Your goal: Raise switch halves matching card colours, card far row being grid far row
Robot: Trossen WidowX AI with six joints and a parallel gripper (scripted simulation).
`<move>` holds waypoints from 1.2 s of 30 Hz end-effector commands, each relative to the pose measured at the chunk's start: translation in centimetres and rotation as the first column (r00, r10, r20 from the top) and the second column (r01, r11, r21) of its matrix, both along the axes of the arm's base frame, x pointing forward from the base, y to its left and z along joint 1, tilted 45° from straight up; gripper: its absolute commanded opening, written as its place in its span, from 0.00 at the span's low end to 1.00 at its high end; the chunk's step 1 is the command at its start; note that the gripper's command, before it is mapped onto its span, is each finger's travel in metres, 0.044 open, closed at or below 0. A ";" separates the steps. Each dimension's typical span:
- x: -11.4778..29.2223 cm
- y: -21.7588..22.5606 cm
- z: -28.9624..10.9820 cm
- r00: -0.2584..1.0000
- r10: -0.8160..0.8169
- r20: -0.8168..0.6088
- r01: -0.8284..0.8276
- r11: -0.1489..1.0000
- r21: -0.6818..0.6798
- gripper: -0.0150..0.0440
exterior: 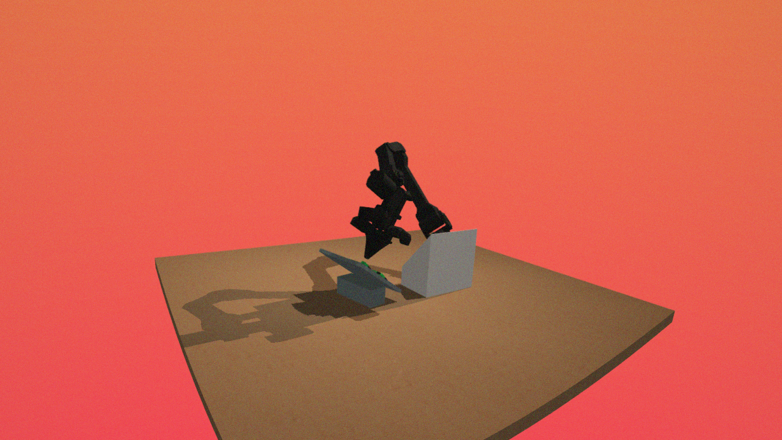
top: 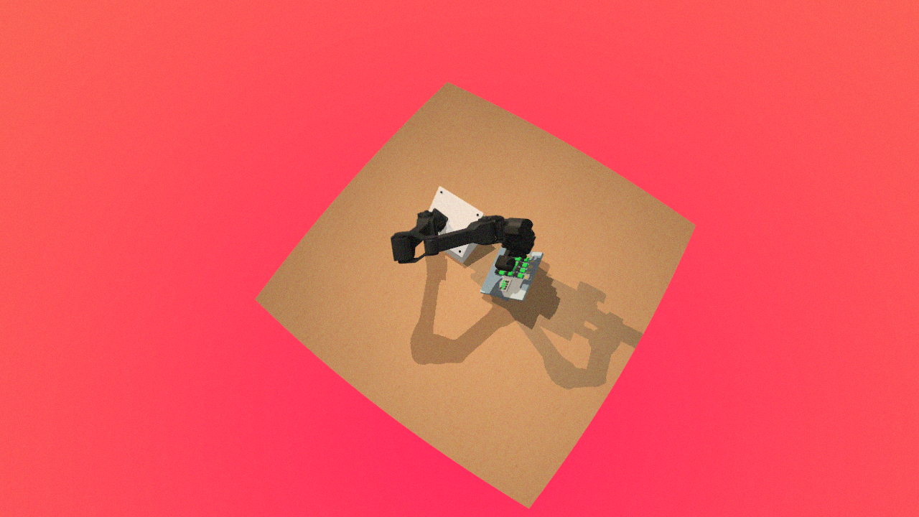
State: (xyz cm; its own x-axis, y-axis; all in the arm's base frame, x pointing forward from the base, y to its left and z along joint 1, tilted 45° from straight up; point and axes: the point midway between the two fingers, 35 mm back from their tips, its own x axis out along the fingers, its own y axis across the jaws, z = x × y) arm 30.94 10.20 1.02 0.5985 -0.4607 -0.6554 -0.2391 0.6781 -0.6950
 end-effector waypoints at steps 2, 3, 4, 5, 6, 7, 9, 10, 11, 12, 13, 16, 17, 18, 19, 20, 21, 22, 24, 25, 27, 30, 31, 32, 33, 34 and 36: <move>0.3 -0.4 -0.7 1.000 0.002 -0.010 -0.002 1.000 -0.005 0.25; 0.4 -0.5 -0.8 1.000 0.002 -0.010 -0.002 1.000 -0.005 0.25; 0.4 -0.5 -0.8 1.000 0.002 -0.010 -0.002 1.000 -0.005 0.25; 0.4 -0.5 -0.8 1.000 0.002 -0.010 -0.002 1.000 -0.005 0.25; 0.4 -0.5 -0.8 1.000 0.002 -0.010 -0.002 1.000 -0.005 0.25; 0.4 -0.5 -0.8 1.000 0.002 -0.010 -0.002 1.000 -0.005 0.25; 0.4 -0.5 -0.8 1.000 0.002 -0.010 -0.002 1.000 -0.005 0.25; 0.4 -0.5 -0.8 1.000 0.002 -0.010 -0.002 1.000 -0.005 0.25; 0.4 -0.5 -0.8 1.000 0.002 -0.010 -0.002 1.000 -0.005 0.25; 0.4 -0.5 -0.8 1.000 0.002 -0.010 -0.002 1.000 -0.005 0.25; 0.4 -0.5 -0.8 1.000 0.002 -0.010 -0.002 1.000 -0.005 0.25; 0.4 -0.5 -0.8 1.000 0.002 -0.010 -0.002 1.000 -0.005 0.25; 0.4 -0.5 -0.8 1.000 0.002 -0.010 -0.002 1.000 -0.005 0.25; 0.4 -0.5 -0.8 1.000 0.002 -0.010 -0.002 1.000 -0.005 0.25; 0.4 -0.5 -0.8 1.000 0.002 -0.010 -0.002 1.000 -0.005 0.25; 0.4 -0.5 -0.8 1.000 0.002 -0.010 -0.002 1.000 -0.005 0.25; 0.4 -0.5 -0.8 1.000 0.002 -0.010 -0.002 1.000 -0.005 0.25; 0.4 -0.5 -0.8 1.000 0.002 -0.010 -0.002 1.000 -0.005 0.25; 0.4 -0.5 -0.8 1.000 0.002 -0.010 -0.002 1.000 -0.005 0.25; 0.4 -0.5 -0.8 1.000 0.002 -0.010 -0.002 1.000 -0.005 0.25; 0.4 -0.5 -0.8 1.000 0.002 -0.010 -0.002 1.000 -0.005 0.25; 0.4 -0.5 -0.8 1.000 0.002 -0.010 -0.002 1.000 -0.005 0.25; 0.4 -0.5 -0.8 1.000 0.002 -0.010 -0.002 1.000 -0.005 0.25; 0.4 -0.5 -0.8 1.000 0.002 -0.010 -0.002 1.000 -0.005 0.25; 0.4 -0.5 -0.8 1.000 0.002 -0.010 -0.002 1.000 -0.005 0.25; 0.4 -0.5 -0.8 1.000 0.002 -0.010 -0.002 1.000 -0.005 0.25; 0.4 -0.5 -0.8 1.000 0.002 -0.010 -0.002 1.000 -0.005 0.25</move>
State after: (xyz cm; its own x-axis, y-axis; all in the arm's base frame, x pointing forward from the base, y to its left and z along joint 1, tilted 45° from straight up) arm 31.37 9.69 0.29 0.5939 -0.4651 -0.6565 -0.2417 0.6752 -0.6969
